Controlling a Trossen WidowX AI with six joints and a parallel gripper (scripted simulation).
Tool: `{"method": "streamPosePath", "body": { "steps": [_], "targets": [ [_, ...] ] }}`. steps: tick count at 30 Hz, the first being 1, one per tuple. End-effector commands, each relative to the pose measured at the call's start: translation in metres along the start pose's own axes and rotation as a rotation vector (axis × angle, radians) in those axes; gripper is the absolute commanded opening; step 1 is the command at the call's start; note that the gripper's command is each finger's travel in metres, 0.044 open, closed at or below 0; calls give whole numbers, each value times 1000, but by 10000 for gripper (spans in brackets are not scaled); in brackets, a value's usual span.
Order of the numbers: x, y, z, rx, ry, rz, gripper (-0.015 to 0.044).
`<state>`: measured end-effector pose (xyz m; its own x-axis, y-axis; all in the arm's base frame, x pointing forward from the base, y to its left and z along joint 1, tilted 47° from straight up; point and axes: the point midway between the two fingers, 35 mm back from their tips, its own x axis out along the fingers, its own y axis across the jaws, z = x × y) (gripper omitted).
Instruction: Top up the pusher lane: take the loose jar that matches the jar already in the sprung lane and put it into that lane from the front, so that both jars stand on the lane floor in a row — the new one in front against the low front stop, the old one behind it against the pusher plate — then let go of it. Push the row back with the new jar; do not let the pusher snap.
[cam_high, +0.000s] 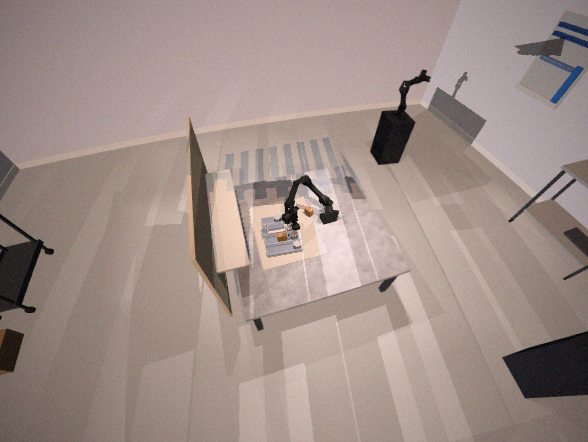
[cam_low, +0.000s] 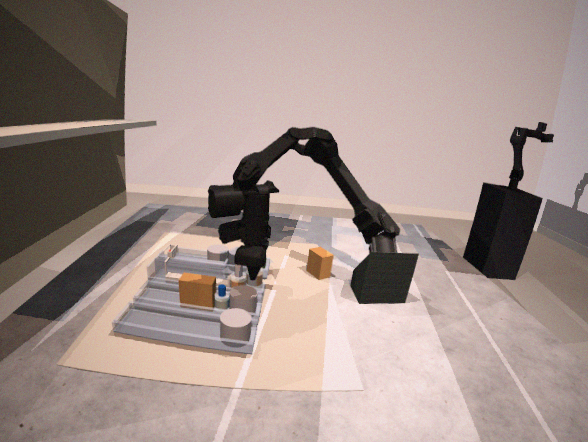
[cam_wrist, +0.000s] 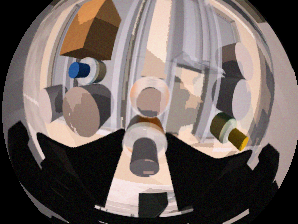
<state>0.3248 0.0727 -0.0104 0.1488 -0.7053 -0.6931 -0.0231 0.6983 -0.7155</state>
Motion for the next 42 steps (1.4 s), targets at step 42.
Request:
{"method": "streamPosePath", "body": {
  "steps": [42],
  "targets": [
    [2,-1,11,13,-23,-2,0]
  ]
}}
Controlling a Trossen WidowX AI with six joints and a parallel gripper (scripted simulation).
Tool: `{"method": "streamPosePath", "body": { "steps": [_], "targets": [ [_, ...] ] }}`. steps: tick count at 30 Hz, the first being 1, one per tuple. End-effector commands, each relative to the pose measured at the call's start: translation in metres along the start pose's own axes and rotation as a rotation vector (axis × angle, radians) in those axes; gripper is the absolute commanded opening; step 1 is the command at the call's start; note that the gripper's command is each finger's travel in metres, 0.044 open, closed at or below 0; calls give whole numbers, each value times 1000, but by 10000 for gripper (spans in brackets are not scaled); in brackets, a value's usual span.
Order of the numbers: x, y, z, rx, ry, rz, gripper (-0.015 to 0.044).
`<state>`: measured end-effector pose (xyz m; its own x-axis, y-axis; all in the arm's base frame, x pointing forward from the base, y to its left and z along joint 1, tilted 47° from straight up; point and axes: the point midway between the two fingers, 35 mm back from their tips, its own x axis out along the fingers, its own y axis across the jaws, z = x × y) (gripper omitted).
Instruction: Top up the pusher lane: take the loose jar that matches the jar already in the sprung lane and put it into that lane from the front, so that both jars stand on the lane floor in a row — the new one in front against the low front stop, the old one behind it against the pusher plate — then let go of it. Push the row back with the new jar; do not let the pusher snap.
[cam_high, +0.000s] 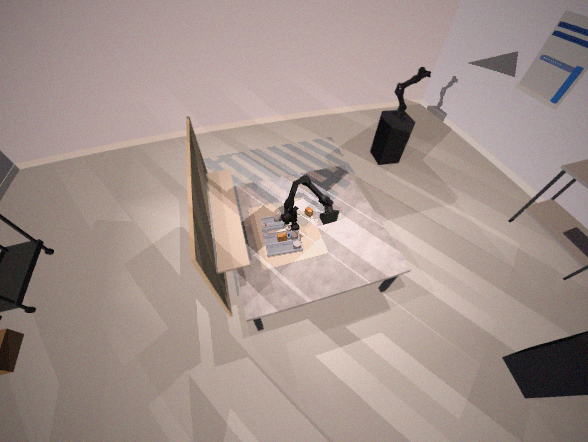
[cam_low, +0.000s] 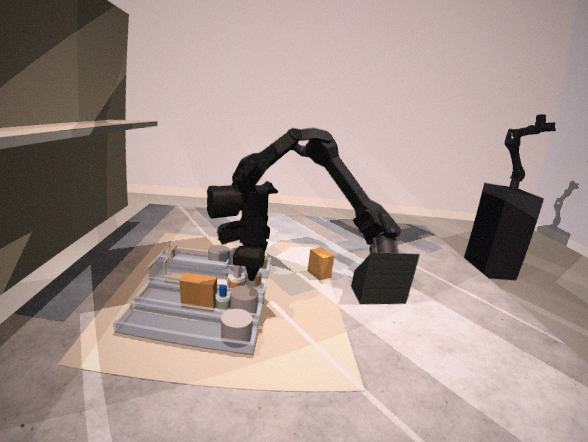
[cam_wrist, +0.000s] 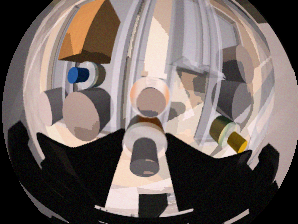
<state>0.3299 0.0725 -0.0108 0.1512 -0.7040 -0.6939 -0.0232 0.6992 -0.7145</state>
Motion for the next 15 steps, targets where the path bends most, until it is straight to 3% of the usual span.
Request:
{"method": "streamPosePath", "body": {
  "steps": [1,15],
  "targets": [
    [1,-1,6,13,-20,-4,0],
    [5,-1,6,13,-20,-4,0]
  ]
}}
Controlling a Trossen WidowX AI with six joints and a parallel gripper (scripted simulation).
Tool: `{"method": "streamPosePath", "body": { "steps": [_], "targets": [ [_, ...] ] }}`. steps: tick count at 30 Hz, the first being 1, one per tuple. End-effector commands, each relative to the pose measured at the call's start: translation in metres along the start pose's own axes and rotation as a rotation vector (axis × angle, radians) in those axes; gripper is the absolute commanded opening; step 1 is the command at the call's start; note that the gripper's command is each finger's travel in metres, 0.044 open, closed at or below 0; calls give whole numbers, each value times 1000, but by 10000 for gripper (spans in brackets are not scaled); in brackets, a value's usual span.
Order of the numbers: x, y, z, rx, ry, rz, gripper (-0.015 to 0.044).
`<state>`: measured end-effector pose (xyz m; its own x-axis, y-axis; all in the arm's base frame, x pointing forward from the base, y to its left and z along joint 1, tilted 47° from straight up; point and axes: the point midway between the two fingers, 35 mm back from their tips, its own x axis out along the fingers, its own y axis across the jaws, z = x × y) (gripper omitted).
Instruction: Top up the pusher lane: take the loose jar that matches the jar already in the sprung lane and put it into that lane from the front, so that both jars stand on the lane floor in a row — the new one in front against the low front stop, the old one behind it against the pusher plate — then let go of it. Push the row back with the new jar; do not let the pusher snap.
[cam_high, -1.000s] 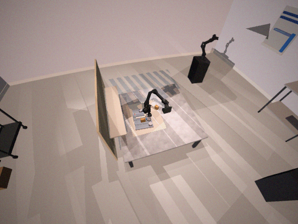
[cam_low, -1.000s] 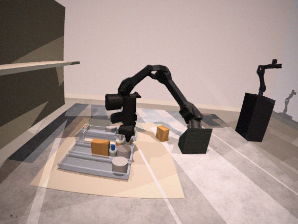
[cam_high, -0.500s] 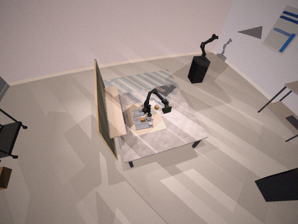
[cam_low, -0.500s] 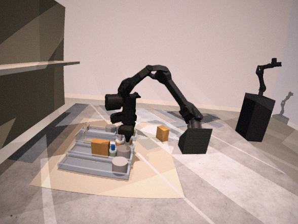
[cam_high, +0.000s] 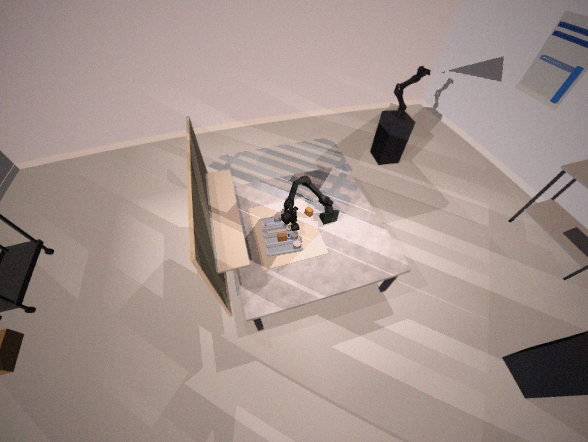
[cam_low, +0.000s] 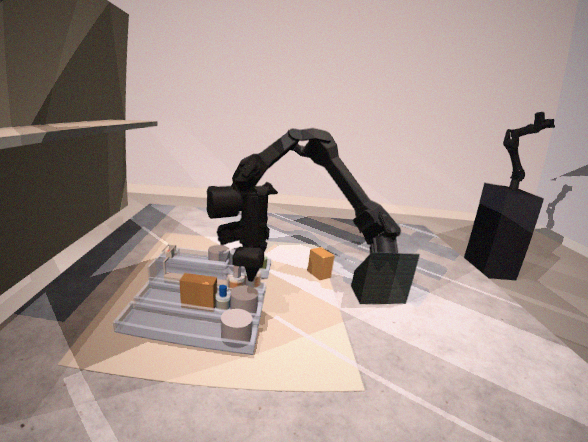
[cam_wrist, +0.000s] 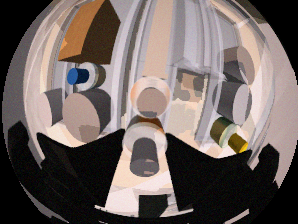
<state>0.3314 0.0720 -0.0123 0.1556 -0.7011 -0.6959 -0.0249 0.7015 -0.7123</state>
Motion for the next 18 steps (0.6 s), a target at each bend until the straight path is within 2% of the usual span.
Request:
{"method": "streamPosePath", "body": {
  "steps": [1,18],
  "targets": [
    [3,-2,5,14,-16,-7,0],
    [8,-2,4,14,-16,-7,0]
  ]
}}
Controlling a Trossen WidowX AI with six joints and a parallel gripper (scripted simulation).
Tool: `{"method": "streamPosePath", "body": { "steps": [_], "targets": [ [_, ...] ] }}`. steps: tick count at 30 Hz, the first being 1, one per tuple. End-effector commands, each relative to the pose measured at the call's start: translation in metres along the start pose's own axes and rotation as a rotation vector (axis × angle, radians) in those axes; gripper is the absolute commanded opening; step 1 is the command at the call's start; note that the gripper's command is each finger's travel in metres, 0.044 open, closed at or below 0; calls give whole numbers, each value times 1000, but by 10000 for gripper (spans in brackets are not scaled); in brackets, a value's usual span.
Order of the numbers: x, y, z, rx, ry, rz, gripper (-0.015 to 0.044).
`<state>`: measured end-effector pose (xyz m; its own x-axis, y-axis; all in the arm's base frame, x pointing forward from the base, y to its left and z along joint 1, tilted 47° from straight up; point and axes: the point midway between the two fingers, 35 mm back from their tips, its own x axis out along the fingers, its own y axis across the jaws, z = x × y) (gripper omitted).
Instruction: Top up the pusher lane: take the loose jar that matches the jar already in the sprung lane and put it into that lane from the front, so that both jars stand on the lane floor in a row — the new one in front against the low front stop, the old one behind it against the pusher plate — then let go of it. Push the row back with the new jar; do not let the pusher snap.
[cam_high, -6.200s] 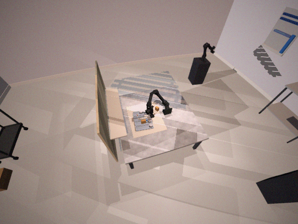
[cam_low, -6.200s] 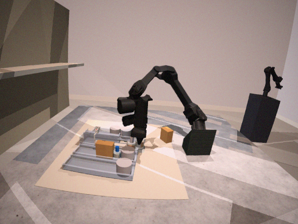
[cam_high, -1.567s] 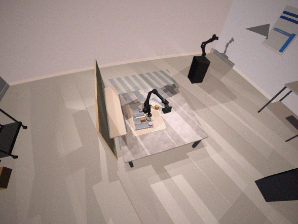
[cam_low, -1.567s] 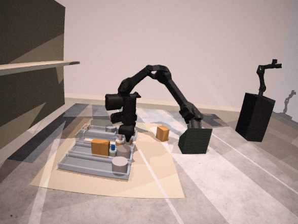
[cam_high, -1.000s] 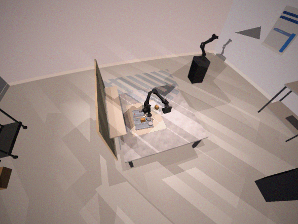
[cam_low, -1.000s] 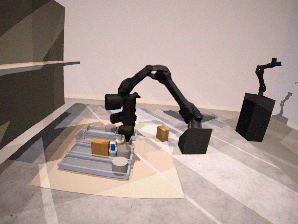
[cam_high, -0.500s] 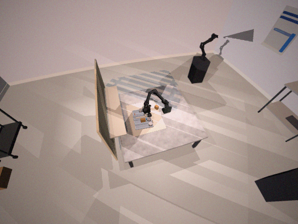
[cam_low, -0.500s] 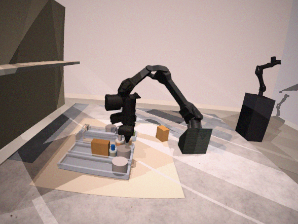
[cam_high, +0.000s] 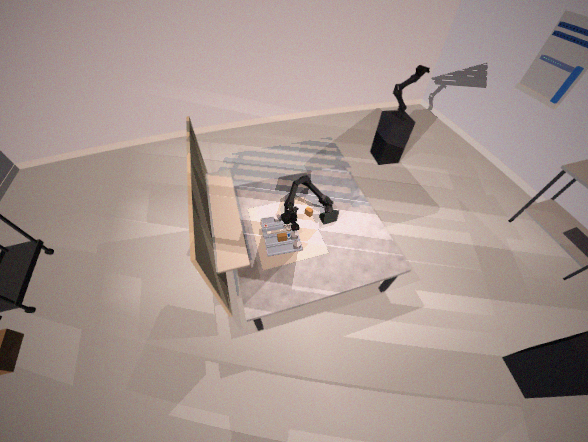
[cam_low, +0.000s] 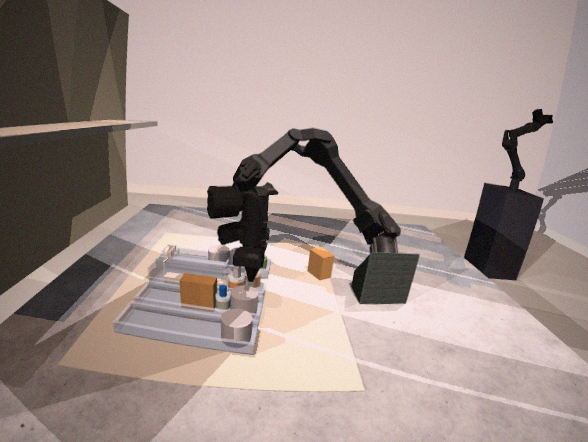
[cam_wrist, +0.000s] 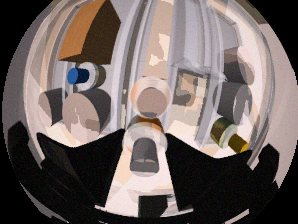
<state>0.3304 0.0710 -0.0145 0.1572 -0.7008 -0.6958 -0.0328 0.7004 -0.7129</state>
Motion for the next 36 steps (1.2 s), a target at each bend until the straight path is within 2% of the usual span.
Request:
{"method": "streamPosePath", "body": {
  "steps": [1,36],
  "targets": [
    [6,-3,6,22,-14,-8,0],
    [15,-5,4,22,-14,-8,0]
  ]
}}
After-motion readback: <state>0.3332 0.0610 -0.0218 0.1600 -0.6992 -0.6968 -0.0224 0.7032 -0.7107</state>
